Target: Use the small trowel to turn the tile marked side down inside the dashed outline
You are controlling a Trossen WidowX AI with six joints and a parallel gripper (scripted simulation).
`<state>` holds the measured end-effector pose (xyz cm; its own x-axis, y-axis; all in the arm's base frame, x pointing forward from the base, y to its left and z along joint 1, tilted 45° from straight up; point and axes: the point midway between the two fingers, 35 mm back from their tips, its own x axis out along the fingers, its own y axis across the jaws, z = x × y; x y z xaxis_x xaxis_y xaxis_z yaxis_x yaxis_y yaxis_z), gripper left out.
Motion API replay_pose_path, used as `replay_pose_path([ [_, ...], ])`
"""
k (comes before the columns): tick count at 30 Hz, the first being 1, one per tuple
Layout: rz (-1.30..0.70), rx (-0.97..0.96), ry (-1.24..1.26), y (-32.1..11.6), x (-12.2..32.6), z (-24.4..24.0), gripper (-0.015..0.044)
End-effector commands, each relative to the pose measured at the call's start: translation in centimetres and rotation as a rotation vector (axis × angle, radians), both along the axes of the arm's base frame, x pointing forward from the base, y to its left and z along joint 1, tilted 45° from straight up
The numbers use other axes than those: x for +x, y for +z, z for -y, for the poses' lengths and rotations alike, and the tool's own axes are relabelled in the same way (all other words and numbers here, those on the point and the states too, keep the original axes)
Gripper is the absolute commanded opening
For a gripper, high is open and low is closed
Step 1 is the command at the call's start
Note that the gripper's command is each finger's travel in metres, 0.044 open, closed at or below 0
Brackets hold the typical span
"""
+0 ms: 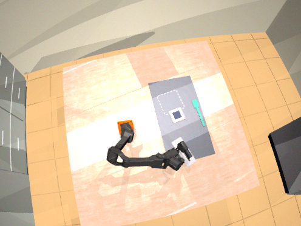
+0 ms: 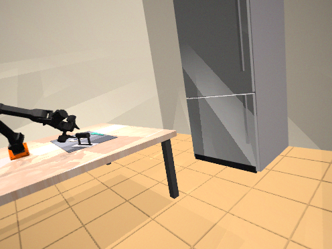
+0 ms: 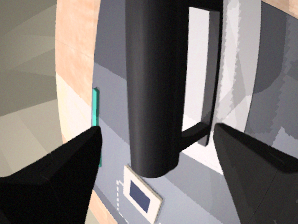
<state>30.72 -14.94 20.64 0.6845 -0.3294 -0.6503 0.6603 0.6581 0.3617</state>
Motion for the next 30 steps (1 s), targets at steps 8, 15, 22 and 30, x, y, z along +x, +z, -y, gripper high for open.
replay_pose_path([
  [8, 0.009, 0.014, -0.008, -0.9, 0.8, 0.4, 0.03],
  [15, 0.009, 0.014, -0.008, -1.6, 1.6, 0.7, 0.03],
  [22, 0.009, 0.014, -0.007, -2.3, 2.4, 1.1, 0.03],
  [30, 0.009, 0.014, -0.007, -3.2, 3.3, 1.5, 0.03],
])
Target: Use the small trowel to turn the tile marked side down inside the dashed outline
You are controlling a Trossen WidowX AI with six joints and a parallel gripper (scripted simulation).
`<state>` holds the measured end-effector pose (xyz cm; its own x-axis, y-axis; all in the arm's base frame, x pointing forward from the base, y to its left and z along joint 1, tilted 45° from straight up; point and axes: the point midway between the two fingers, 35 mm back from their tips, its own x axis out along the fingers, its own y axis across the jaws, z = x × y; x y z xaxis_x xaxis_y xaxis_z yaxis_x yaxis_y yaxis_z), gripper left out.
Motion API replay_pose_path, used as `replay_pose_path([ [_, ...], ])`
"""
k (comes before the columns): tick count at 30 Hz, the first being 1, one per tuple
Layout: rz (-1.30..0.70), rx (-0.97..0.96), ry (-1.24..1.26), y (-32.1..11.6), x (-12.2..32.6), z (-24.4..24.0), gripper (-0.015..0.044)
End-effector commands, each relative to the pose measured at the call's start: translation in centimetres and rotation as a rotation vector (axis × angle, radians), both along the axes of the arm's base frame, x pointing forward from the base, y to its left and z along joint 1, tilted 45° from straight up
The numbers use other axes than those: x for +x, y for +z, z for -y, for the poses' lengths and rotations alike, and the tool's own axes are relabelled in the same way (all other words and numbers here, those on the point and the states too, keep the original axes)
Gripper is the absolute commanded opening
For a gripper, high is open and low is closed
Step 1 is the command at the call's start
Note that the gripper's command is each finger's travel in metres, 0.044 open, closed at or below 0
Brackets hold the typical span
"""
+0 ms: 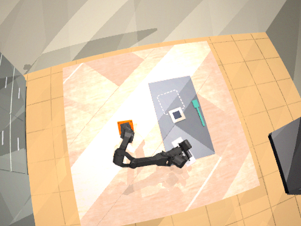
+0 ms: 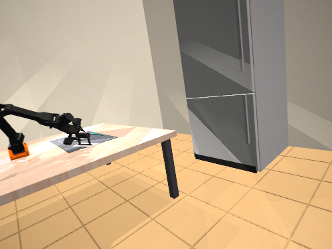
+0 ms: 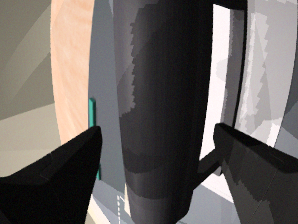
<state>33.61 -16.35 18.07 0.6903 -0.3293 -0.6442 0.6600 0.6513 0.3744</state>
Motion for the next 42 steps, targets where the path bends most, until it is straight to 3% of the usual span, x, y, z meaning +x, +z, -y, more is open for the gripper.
replay_pose_path([
  [1, -0.003, 0.007, -0.001, -0.7, 0.5, 0.2, 0.03],
  [9, -0.002, 0.007, -0.001, -1.4, 1.1, 0.5, 0.03],
  [15, -0.002, 0.007, -0.001, -1.4, 1.1, 0.5, 0.0143],
  [36, -0.002, 0.007, -0.001, -1.4, 1.1, 0.5, 0.0003],
  [42, -0.004, 0.008, -0.001, 0.2, 1.5, -1.0, 0.0],
])
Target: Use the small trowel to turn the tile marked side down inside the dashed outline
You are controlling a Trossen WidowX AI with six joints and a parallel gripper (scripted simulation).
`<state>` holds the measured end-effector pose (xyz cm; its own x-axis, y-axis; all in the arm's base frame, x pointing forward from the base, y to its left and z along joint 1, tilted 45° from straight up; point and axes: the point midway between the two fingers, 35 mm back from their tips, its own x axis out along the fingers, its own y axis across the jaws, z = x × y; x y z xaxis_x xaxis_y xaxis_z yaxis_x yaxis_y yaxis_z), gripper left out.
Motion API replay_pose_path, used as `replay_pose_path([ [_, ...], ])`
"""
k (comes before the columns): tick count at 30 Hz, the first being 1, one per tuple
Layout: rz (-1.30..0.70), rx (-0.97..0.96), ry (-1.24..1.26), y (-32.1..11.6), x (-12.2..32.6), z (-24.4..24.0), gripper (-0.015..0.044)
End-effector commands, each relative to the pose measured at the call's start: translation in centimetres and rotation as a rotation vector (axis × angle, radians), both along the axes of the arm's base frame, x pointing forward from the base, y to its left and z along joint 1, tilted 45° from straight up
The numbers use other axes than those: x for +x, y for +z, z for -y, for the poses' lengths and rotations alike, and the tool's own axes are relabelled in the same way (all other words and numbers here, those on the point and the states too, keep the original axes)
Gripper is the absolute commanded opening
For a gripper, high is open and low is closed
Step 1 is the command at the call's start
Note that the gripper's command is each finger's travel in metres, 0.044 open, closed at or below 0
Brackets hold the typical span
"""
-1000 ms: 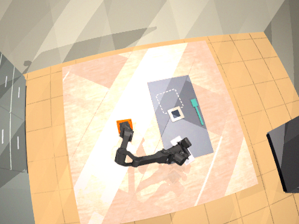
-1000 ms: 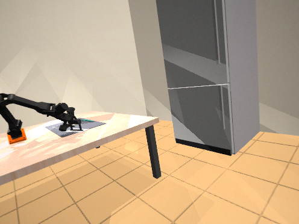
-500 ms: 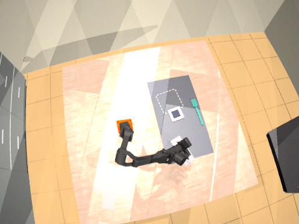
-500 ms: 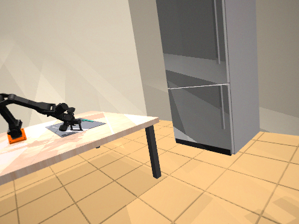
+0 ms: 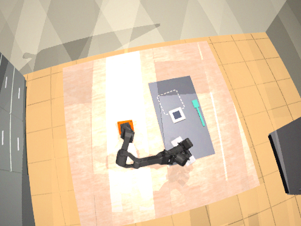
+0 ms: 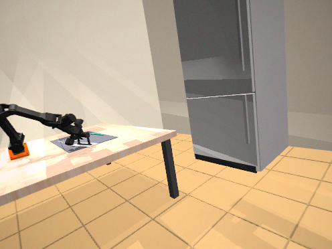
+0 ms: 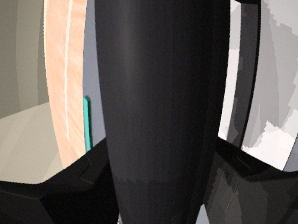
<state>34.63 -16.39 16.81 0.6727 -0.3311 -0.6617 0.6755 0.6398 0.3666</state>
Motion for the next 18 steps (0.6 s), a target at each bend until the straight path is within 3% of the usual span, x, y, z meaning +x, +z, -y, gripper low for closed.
replay_pose_path([
  [1, 0.017, -0.002, 0.01, 1.8, 0.5, -1.4, 0.0],
  [9, 0.017, -0.002, 0.01, 4.1, 0.5, -3.7, 0.0],
  [18, 0.03, -0.022, -0.006, 2.5, 2.0, -4.6, 0.0],
])
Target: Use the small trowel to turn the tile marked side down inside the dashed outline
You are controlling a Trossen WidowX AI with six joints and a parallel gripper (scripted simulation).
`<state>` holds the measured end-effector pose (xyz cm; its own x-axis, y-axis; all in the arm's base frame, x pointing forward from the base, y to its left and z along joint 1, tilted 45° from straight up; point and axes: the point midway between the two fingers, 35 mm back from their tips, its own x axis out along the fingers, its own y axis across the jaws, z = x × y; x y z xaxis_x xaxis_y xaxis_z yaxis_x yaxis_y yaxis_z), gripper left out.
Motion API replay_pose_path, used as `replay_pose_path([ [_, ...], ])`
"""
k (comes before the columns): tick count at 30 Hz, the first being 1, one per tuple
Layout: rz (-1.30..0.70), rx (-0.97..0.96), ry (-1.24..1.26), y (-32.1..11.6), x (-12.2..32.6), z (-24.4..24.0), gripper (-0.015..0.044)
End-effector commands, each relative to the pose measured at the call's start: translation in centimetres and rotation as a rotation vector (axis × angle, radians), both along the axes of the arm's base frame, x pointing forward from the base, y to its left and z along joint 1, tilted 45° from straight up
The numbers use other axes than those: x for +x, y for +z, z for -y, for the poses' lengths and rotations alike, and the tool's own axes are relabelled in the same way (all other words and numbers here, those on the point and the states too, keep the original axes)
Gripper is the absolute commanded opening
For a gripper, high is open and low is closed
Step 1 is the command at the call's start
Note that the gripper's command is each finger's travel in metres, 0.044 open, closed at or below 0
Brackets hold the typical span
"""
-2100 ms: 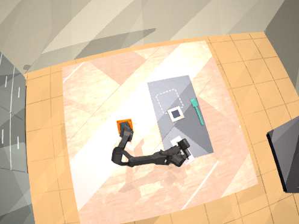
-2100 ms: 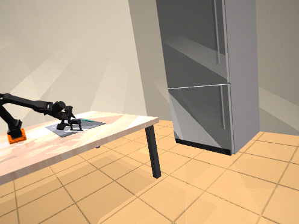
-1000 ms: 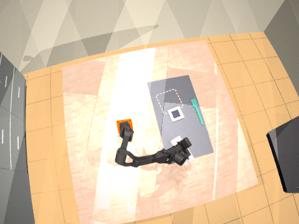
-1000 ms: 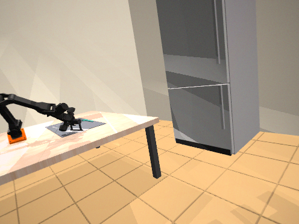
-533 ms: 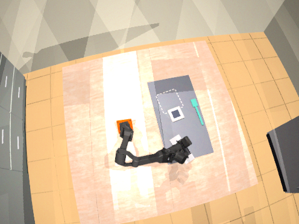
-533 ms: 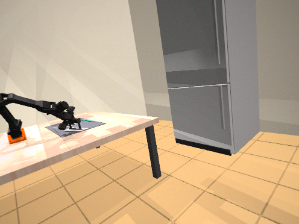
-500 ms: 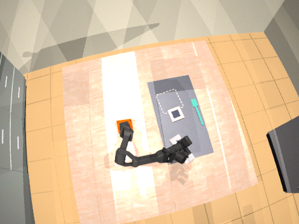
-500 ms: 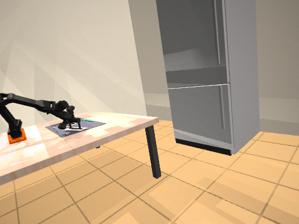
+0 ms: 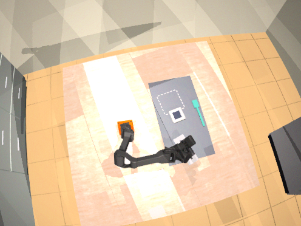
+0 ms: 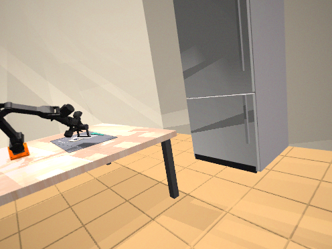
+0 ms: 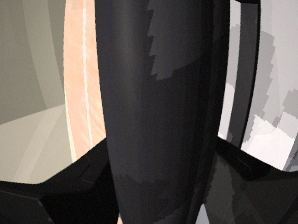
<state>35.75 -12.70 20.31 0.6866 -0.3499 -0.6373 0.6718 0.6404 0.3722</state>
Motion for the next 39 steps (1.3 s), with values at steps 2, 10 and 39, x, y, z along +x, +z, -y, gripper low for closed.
replay_pose_path([
  [2, 0.01, -0.012, -0.004, -1.8, 1.4, -1.3, 0.0],
  [10, 0.044, -0.046, -0.034, -4.7, 3.4, -3.5, 0.0],
  [39, 0.119, -0.089, -0.078, -10.2, 4.6, -5.9, 0.0],
])
